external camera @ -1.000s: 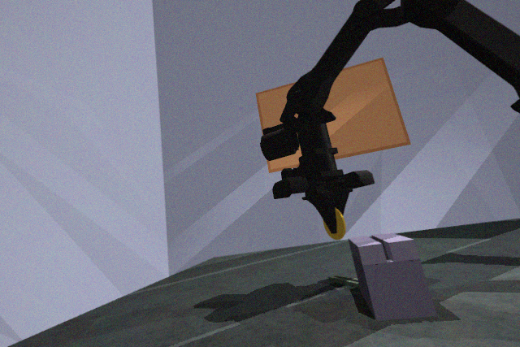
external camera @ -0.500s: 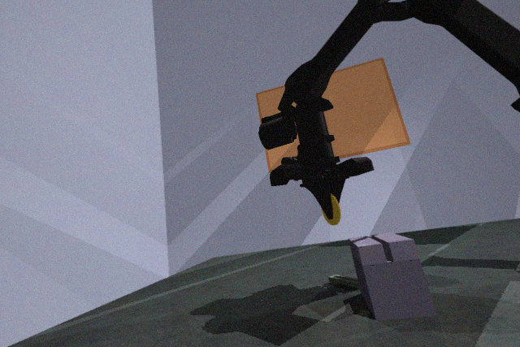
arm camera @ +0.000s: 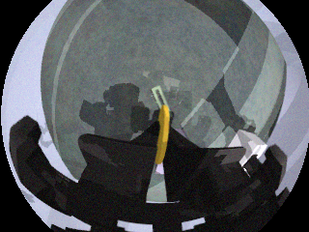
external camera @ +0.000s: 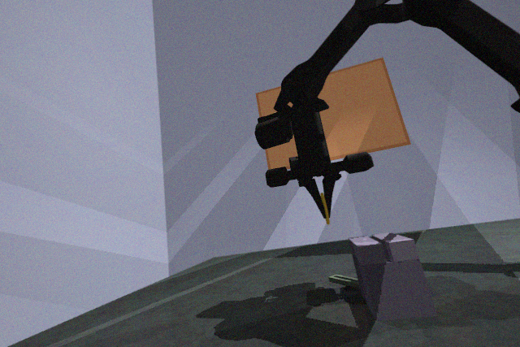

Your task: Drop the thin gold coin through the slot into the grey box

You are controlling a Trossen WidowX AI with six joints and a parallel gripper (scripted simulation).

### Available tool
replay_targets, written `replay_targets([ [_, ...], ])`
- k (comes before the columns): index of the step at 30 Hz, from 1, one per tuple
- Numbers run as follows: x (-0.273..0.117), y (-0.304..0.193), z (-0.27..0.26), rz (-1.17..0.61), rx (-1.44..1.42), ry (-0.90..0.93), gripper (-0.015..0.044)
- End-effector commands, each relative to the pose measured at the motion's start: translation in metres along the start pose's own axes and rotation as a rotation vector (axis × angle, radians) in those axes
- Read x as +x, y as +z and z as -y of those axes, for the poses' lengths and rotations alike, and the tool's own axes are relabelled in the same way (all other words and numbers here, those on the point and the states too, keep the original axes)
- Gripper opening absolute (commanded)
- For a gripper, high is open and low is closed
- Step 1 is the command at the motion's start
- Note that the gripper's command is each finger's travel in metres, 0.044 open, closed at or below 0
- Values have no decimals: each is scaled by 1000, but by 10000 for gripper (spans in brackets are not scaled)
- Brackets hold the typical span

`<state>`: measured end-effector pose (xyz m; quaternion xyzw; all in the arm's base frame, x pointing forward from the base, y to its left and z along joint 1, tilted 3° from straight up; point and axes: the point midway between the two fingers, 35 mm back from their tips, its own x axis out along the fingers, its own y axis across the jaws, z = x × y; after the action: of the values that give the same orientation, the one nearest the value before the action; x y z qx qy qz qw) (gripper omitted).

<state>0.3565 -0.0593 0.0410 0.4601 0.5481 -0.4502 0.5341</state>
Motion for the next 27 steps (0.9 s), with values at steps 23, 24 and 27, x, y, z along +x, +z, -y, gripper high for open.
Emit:
replay_targets([
  [23,-1,-48,13,-1,38,-2,0],
  [24,-1,-50,14,-1,38,-3,0],
  [27,-1,-57,17,-2,38,-3,0],
])
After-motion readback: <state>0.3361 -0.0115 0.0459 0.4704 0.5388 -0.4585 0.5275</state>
